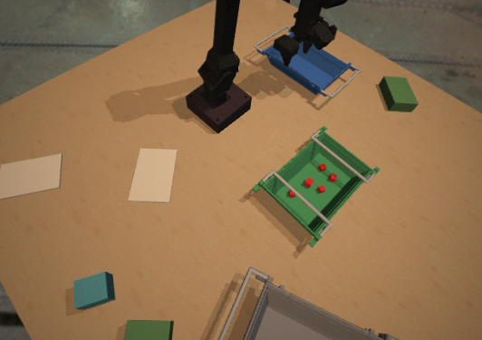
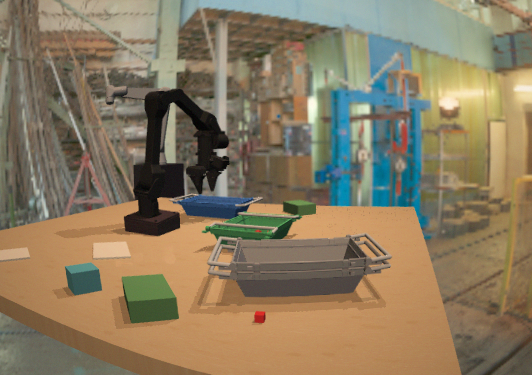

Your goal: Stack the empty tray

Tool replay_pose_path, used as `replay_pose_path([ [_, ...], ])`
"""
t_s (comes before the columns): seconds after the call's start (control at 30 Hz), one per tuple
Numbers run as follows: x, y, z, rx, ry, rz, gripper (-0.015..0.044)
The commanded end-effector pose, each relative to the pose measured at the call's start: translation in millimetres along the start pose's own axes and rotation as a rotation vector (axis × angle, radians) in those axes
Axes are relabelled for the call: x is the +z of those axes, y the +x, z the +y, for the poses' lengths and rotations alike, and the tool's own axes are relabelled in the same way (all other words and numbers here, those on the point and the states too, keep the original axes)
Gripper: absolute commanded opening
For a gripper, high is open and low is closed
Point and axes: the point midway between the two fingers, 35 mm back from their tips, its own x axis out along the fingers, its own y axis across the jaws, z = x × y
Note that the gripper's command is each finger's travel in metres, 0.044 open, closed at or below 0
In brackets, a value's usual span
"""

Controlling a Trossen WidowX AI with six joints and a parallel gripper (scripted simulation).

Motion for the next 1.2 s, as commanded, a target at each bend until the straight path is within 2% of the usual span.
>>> replay_pose_path([
  [0.0,-1.5,8.4,0.1,-0.004,-0.014,0.000,0.0440],
  [0.53,-1.5,82.9,-1.2,-0.003,-0.014,0.000,0.0440],
  [0.87,-1.7,85.9,-1.8,-0.003,-0.014,0.000,0.0440],
  [1.17,-1.7,85.9,-1.8,-0.003,-0.014,0.000,0.0308],
])
